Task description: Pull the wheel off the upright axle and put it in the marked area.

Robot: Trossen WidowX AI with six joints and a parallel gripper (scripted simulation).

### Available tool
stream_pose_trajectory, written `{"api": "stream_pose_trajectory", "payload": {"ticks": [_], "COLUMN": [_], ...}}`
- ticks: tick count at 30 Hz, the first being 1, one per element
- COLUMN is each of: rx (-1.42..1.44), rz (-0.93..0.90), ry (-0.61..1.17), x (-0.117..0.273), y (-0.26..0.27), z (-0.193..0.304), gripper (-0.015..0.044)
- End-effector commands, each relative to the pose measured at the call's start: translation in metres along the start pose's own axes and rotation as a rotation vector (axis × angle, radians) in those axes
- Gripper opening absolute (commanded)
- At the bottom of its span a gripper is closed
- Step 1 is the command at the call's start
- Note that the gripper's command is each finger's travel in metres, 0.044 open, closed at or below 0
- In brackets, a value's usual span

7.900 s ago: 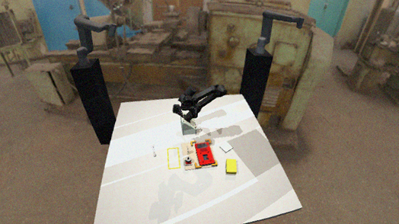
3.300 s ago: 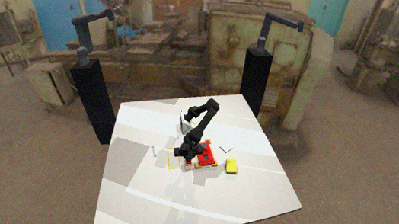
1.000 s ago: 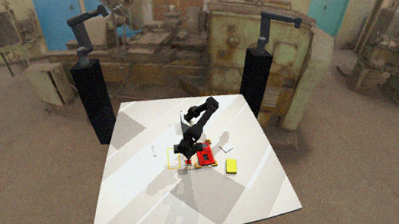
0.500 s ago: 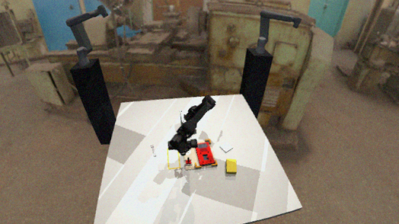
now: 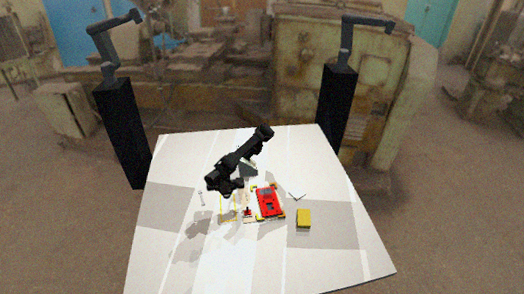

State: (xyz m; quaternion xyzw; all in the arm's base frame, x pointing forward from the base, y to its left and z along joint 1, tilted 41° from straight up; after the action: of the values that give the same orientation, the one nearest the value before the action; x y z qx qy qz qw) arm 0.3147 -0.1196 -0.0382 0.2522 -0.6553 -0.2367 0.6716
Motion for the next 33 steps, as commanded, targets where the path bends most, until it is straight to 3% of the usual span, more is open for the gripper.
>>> {"api": "stream_pose_trajectory", "payload": {"ticks": [1,11,21,26,33], "rx": [0.013,0.013,0.014,0.014,0.017], "rz": [0.003,0.002,-0.002,-0.002,0.0], "ry": [0.008,0.008,0.007,0.007,0.017], "x": [-0.006,-0.033,-0.102,-0.107,-0.102], "y": [-0.002,-0.002,-0.001,-0.001,0.0], "z": [0.001,0.0,0.002,0.002,0.003], "gripper": [0.0,0.0,0.0,0.0,0.0184]}}
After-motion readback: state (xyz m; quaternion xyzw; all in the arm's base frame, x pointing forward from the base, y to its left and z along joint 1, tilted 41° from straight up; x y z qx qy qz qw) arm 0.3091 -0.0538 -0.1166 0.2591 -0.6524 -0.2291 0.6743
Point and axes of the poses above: the point midway between the two fingers, 35 mm back from their tips, its own x axis back along the fingers, its own y axis across the jaws, z = x × y, the point moved 2 cm from there along x, back along the fingers, and after that the axes turned 2 degrees about -x, right-handed, at the moved point
